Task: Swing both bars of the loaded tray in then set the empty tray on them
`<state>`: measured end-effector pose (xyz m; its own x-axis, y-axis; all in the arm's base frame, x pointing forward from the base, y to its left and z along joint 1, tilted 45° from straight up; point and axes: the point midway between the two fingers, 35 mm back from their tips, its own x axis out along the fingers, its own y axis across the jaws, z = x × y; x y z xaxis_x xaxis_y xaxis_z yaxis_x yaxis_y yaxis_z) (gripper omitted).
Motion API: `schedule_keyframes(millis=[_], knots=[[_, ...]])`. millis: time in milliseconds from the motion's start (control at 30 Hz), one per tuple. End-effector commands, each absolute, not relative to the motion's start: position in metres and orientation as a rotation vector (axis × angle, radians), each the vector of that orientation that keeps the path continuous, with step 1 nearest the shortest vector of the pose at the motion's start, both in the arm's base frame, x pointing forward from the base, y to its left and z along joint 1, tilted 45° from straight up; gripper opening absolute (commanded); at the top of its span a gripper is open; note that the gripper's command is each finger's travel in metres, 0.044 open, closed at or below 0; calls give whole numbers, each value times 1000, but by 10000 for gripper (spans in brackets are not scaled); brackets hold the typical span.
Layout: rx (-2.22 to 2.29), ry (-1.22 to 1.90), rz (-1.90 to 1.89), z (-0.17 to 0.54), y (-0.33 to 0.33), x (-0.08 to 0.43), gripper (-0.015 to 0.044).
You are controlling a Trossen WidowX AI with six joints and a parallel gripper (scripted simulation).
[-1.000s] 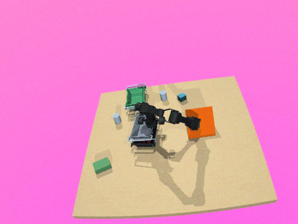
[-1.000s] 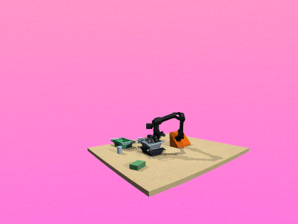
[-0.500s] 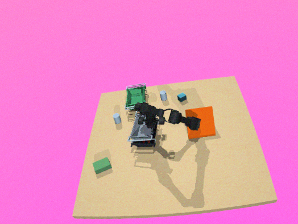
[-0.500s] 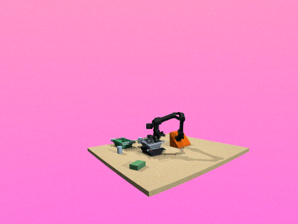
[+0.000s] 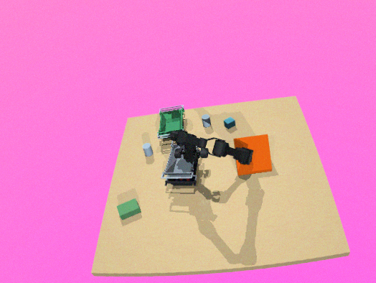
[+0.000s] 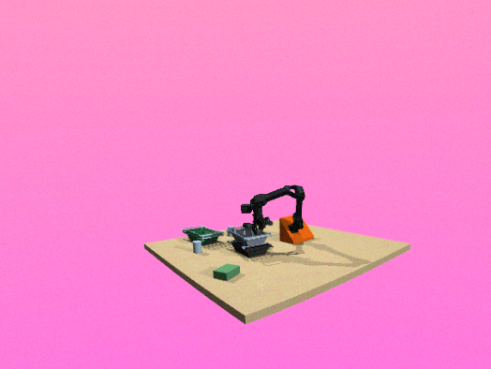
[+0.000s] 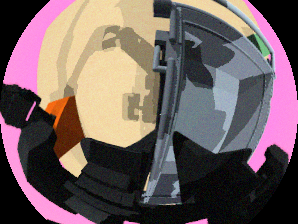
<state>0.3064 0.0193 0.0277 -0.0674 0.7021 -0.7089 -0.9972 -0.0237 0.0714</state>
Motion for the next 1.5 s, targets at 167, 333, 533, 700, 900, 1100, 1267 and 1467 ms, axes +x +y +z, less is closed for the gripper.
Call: schedule_keyframes(millis=[167,333,533,700,900,1100,1267,1467], knots=[[-577,667,1551,27,25,303,220],[-577,667,1551,27,25,303,293],[-577,667,1551,27,25,303,381],[-576,671,1549,27,25,304,440],[-576,671,1549,27,24,304,440],[-569,680,1542,42,7,309,440],[-559,688,1535,61,-13,313,440],[-544,695,1528,85,-36,314,440]])
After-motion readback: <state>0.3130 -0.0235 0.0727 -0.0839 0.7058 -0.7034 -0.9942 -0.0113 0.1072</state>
